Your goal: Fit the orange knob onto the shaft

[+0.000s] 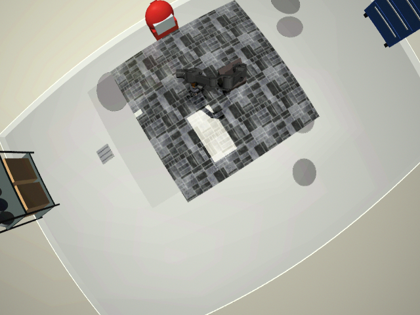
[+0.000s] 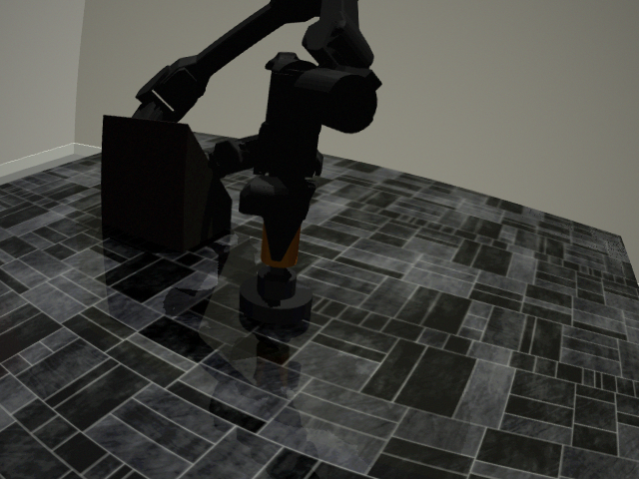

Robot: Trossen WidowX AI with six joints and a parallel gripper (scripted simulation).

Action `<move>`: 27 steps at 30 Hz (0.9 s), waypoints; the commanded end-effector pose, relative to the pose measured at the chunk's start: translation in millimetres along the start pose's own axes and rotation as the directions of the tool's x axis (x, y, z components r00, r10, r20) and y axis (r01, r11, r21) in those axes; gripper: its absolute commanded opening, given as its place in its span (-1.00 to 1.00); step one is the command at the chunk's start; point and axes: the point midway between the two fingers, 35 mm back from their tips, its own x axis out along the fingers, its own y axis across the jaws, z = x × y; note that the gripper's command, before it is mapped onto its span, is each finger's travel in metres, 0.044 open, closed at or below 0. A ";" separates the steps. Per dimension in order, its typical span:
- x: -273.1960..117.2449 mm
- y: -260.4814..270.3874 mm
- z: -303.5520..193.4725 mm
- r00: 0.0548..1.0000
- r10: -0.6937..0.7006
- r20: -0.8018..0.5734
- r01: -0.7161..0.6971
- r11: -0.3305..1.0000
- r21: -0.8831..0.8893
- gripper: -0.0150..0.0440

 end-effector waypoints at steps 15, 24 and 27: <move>0.0 0.5 -0.7 1.000 0.001 -0.005 -0.001 1.000 0.003 -0.49; -4.6 0.0 0.1 1.000 0.001 -0.005 -0.001 1.000 0.003 -0.49; -6.7 -1.7 0.8 1.000 0.001 -0.004 -0.001 1.000 0.003 -0.49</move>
